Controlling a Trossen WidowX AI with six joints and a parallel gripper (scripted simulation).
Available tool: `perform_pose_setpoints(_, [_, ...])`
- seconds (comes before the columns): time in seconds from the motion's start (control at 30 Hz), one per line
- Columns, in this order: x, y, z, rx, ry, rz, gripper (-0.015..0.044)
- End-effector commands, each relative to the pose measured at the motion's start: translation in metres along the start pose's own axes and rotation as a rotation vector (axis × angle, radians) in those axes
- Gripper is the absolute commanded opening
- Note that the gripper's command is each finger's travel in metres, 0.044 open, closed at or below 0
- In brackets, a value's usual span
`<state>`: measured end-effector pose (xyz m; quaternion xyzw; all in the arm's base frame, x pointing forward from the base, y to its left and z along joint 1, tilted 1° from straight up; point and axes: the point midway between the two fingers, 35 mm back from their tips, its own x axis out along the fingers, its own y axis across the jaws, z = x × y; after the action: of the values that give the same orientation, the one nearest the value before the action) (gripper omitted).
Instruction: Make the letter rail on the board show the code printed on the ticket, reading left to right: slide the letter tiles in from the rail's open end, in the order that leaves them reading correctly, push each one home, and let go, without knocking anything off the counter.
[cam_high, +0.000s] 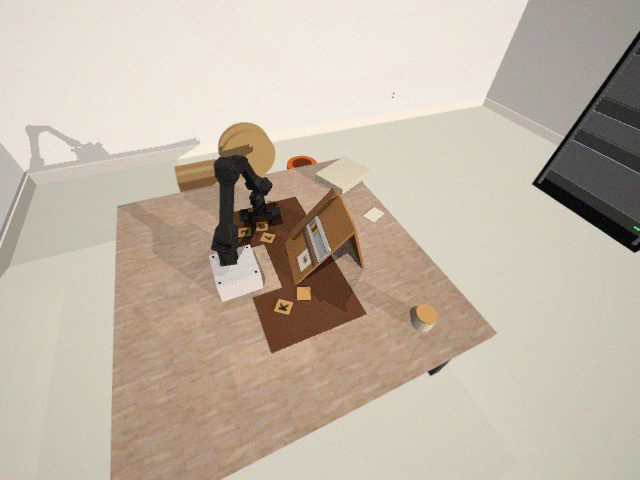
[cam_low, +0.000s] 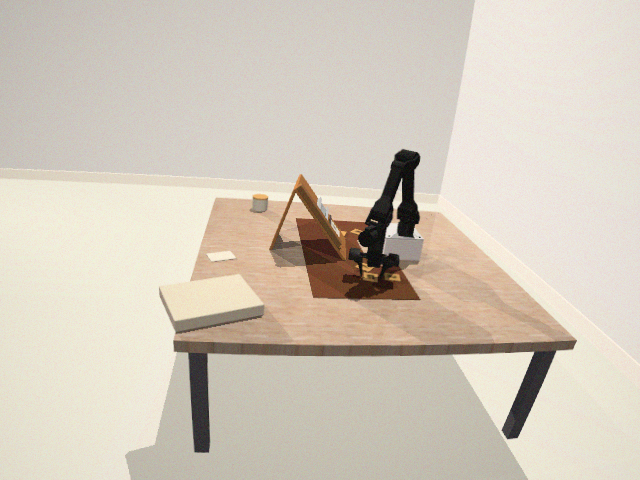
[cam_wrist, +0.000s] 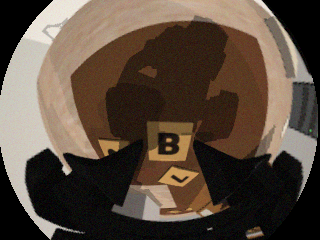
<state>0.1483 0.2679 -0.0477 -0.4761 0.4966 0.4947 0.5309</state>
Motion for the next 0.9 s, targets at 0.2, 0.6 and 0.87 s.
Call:
perform_pose_setpoints(0.2, [0.0007, -0.0003, -0.0009, 0.004, 0.003, -0.003, 0.0340])
perform_pose_setpoints(0.6, [0.0010, -0.0003, -0.0009, 0.004, 0.003, -0.003, 0.0340])
perform_pose_setpoints(0.87, [0.0012, -0.0003, -0.0009, 0.004, 0.003, -0.003, 0.0280])
